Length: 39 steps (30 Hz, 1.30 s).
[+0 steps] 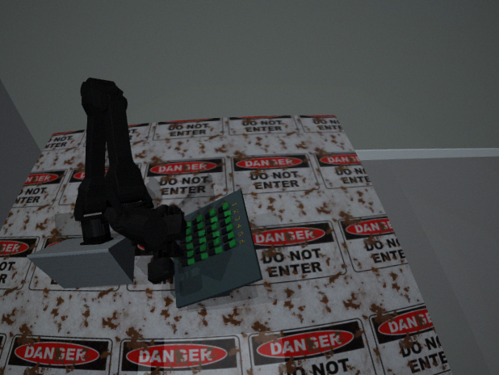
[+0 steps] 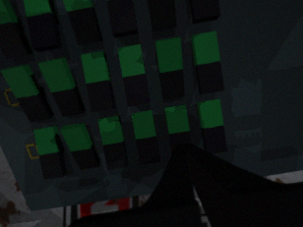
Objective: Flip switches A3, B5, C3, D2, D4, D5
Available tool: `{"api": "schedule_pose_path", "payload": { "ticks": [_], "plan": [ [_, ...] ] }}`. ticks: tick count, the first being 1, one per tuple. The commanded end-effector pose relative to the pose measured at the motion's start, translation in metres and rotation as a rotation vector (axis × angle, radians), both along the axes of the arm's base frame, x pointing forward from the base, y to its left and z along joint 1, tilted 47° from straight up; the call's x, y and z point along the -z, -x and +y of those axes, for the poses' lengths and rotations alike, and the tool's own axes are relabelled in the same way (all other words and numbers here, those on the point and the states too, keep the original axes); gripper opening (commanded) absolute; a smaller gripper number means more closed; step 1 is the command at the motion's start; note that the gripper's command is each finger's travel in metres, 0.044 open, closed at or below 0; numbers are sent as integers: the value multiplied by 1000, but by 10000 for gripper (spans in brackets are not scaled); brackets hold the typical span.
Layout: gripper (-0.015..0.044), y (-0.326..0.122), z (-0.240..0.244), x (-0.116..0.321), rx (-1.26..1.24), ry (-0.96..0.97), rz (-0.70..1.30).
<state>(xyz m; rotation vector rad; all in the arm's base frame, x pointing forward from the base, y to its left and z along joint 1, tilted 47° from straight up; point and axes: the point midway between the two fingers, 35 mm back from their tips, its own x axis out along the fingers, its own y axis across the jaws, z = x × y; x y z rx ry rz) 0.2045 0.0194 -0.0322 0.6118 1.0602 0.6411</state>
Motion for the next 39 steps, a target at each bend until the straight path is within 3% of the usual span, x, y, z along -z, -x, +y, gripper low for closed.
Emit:
{"api": "schedule_pose_path", "payload": {
  "ticks": [1,39],
  "plan": [
    [0,0,0,0,3,-4,0],
    [0,-2,4,3,3,-4,0]
  ]
}}
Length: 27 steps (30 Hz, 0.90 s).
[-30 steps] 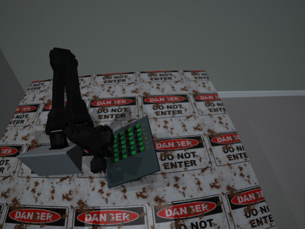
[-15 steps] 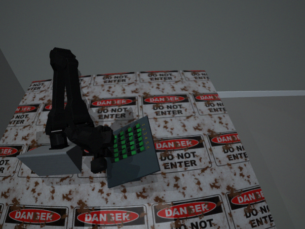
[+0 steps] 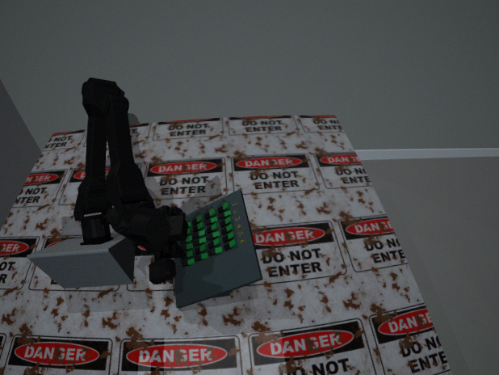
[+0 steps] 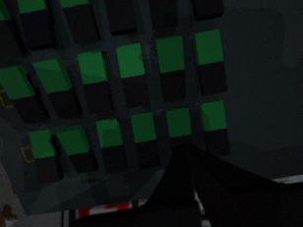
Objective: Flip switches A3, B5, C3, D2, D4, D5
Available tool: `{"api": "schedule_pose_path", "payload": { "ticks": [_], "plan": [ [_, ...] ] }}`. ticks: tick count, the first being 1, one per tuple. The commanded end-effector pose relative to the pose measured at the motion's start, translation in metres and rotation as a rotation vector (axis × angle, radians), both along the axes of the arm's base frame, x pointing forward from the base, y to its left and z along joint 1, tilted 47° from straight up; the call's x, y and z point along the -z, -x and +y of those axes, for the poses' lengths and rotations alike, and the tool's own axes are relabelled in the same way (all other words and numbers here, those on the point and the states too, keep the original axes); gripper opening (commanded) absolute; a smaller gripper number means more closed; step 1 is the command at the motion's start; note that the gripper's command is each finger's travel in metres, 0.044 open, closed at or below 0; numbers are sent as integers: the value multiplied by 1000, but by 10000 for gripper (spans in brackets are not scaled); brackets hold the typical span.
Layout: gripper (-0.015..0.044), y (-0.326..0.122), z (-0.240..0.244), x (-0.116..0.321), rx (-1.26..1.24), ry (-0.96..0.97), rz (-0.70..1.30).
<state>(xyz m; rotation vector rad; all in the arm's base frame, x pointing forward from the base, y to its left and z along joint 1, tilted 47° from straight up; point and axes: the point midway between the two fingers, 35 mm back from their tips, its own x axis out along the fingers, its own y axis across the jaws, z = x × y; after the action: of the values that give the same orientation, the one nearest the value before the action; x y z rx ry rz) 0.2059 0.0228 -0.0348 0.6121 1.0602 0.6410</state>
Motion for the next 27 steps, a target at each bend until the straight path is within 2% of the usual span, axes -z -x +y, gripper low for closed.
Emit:
{"api": "schedule_pose_path", "payload": {
  "ticks": [1,8,15,21,23,27],
  "plan": [
    [0,-1,1,0,3,-4,0],
    [0,0,-1,0,0,1,0],
    [0,17,-44,-33,-14,8,20],
    [0,20,-48,-38,-16,4,19],
    [0,10,-48,-45,-15,7,21],
    [0,-35,-40,-88,-16,3,18]
  ]
}}
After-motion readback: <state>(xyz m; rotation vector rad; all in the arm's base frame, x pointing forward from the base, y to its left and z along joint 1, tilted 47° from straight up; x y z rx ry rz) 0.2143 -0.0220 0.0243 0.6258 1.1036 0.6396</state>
